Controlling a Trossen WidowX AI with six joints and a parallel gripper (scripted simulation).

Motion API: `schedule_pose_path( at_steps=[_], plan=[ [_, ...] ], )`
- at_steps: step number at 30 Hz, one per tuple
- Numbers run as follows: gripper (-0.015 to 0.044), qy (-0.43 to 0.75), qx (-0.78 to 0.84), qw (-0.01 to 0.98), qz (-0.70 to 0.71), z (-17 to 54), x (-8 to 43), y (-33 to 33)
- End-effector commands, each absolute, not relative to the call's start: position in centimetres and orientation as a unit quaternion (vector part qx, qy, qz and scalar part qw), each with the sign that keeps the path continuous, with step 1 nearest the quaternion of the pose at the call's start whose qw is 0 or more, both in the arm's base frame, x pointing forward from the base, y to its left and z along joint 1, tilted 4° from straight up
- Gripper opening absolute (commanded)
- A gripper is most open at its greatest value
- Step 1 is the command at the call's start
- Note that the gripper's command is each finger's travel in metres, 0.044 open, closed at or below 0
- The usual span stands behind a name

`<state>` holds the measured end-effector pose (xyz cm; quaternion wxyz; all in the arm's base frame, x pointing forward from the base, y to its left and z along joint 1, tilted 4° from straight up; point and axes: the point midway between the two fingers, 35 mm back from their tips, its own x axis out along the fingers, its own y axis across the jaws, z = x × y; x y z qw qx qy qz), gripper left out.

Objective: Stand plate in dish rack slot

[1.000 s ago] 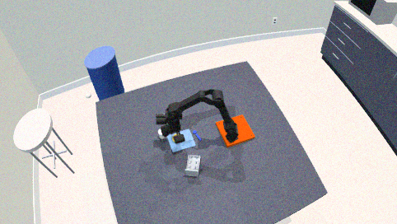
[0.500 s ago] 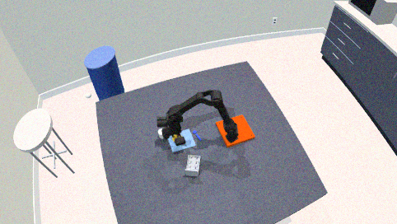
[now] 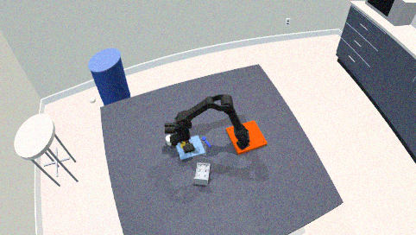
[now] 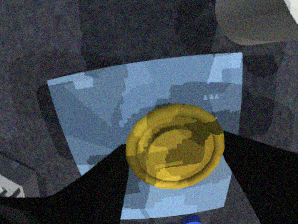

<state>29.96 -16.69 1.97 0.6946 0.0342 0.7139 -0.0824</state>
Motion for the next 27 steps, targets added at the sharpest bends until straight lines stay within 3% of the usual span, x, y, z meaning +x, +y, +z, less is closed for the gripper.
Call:
schedule_pose_path(
  at_steps=[1, 3, 14, 27],
  plan=[
    [0.0298, 0.713, 0.034, 0.695, -0.080, 1.9, 30.0, -16.7],
    [0.0285, 0.713, 0.034, 0.695, -0.080, 1.9, 30.0, -16.7],
    [0.0000, 0.708, 0.037, 0.699, -0.089, 5.8, 31.0, -17.1],
    [0.0000, 0.710, 0.036, 0.698, -0.086, 10.8, 31.8, -17.1]
  ],
)
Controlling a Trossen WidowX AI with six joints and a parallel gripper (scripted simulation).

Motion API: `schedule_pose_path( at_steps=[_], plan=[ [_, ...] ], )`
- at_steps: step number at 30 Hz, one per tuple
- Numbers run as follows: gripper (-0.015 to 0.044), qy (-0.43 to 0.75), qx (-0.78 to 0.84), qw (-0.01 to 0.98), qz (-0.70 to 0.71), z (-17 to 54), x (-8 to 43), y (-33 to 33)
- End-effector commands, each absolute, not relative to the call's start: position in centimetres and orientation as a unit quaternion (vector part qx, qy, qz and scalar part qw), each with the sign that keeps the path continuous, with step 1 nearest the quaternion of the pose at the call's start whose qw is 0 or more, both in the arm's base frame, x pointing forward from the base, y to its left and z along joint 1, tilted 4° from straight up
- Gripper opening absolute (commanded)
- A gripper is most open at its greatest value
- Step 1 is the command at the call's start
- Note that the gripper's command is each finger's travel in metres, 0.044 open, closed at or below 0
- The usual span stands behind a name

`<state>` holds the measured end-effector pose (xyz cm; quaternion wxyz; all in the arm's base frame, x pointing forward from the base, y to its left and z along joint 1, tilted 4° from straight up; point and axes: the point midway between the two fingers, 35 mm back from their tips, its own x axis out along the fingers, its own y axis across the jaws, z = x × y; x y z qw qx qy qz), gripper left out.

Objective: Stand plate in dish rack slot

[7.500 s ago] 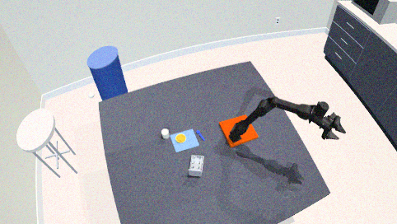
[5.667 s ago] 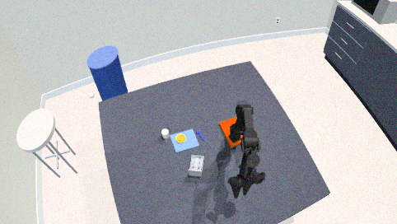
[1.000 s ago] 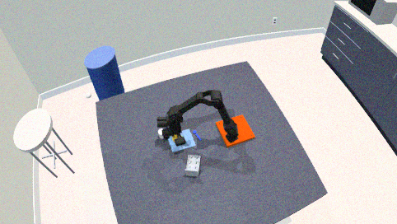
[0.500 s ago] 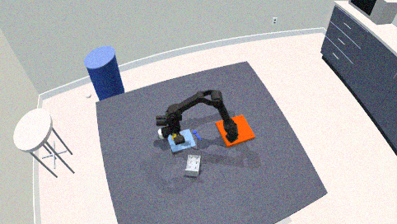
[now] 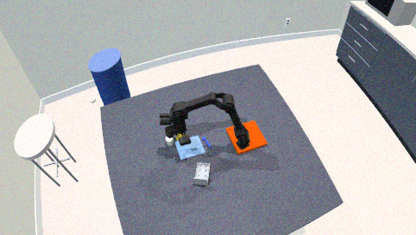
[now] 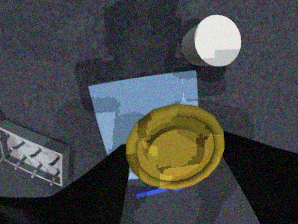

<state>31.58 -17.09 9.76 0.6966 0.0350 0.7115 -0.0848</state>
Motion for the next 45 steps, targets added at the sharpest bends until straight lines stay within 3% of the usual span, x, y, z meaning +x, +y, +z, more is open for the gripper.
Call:
schedule_pose_path(
  at_steps=[1, 30, 45],
  plan=[
    [0.0000, 0.710, 0.036, 0.698, -0.086, 11.2, 31.9, -17.1],
    [0.0000, 0.711, 0.035, 0.697, -0.082, 19.2, 32.2, -16.6],
    [0.0000, 0.679, 0.194, 0.668, -0.236, 18.4, 26.7, -1.9]
  ],
)
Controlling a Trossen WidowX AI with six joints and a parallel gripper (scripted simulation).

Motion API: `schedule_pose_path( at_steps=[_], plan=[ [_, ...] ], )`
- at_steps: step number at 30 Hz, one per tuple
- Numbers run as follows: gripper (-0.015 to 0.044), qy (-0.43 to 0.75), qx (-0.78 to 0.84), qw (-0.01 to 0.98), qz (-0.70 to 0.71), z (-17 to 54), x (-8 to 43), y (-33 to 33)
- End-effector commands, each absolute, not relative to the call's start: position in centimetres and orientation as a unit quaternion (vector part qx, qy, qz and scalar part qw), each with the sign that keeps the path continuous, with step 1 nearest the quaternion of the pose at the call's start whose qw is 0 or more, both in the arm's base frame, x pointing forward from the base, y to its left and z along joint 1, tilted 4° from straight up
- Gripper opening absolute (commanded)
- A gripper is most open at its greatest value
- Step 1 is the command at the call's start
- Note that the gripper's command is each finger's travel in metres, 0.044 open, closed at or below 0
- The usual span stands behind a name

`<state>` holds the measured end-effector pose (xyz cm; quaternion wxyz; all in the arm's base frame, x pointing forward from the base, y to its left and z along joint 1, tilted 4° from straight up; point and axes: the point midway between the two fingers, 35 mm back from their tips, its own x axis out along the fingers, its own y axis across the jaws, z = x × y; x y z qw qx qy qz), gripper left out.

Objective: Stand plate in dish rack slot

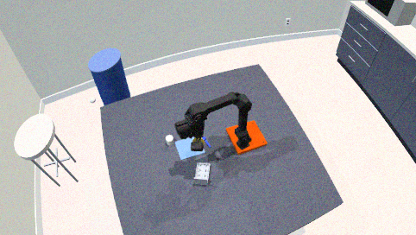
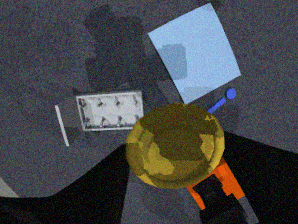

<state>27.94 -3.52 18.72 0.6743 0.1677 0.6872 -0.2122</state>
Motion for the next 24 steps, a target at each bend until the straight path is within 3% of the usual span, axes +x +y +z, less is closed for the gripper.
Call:
schedule_pose_path(
  at_steps=[1, 7, 24],
  plan=[
    [0.0000, 0.678, 0.196, 0.667, -0.237, 18.4, 26.6, -1.8],
    [0.0000, 0.680, 0.198, 0.668, -0.229, 18.1, 26.8, -1.7],
    [0.0000, 0.660, 0.227, 0.716, -0.006, 11.8, 30.7, -0.5]
  ],
)
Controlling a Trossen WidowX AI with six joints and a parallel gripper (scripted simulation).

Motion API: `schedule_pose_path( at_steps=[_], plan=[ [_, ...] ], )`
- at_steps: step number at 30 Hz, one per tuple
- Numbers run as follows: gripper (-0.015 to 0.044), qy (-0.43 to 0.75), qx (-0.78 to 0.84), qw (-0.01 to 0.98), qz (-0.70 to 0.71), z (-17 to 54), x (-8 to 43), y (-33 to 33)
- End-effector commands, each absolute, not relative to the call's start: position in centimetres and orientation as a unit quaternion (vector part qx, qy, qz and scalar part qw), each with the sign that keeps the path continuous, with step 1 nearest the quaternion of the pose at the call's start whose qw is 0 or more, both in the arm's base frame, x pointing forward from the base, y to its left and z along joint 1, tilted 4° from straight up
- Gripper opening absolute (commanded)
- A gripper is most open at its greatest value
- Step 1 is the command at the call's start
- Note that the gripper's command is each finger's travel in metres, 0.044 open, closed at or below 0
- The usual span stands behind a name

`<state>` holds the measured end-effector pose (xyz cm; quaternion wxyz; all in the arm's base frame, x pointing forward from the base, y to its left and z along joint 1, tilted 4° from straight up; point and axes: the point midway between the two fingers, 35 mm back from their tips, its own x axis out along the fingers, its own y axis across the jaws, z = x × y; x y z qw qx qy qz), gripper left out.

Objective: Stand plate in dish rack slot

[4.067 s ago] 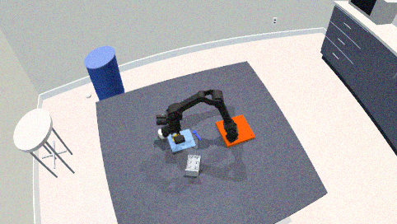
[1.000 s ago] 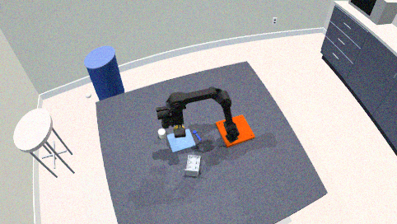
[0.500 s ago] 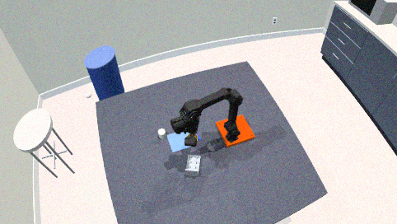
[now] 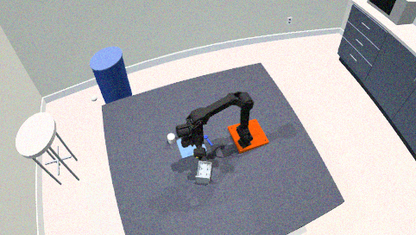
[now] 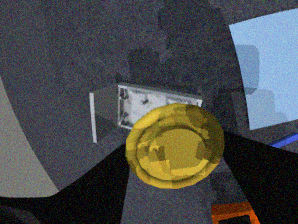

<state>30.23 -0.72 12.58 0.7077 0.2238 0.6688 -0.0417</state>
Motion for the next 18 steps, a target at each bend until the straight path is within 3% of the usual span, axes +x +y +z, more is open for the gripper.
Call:
schedule_pose_path(
  at_steps=[1, 18],
  plan=[
    [0.0000, 0.656, 0.227, 0.720, 0.007, 11.4, 30.9, -0.5],
    [0.0000, 0.544, 0.211, 0.787, 0.202, 7.5, 32.7, -0.3]
  ],
)
